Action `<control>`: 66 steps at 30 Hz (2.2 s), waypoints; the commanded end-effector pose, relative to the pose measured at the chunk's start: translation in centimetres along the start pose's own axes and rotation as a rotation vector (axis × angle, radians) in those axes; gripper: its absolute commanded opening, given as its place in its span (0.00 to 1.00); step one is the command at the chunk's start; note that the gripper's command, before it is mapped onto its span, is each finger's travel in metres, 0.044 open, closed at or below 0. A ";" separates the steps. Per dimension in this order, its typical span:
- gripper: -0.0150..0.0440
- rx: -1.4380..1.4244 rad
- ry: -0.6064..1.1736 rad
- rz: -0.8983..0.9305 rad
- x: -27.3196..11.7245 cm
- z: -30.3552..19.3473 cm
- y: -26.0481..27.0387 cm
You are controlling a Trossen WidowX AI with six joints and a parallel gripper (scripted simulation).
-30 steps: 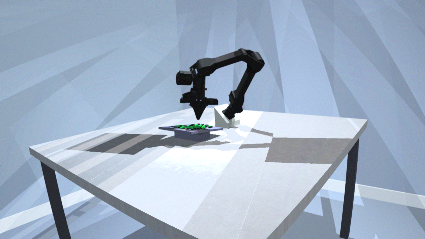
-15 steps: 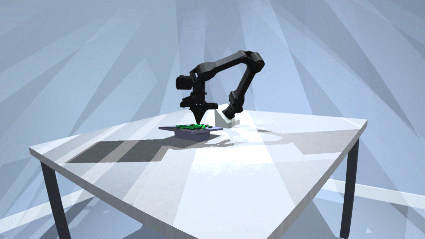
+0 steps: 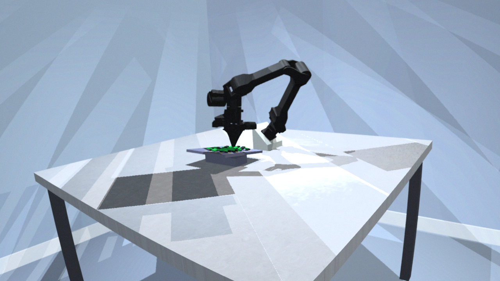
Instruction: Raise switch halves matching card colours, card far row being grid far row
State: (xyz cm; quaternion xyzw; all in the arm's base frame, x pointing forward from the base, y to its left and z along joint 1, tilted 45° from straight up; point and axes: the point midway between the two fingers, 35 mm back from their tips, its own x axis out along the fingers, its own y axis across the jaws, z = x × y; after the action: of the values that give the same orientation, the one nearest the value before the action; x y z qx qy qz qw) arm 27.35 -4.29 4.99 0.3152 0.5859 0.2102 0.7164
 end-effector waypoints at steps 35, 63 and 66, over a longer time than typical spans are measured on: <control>0.25 0.004 -0.001 0.006 0.4 0.0 0.0; 0.25 0.004 -0.001 0.006 0.8 0.0 0.0; 0.25 0.002 -0.010 -0.001 -1.7 0.1 -0.1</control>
State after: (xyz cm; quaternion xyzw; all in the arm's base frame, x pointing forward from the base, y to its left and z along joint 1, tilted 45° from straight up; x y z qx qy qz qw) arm 27.23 -4.16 4.99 0.3189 0.5876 0.2122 0.7128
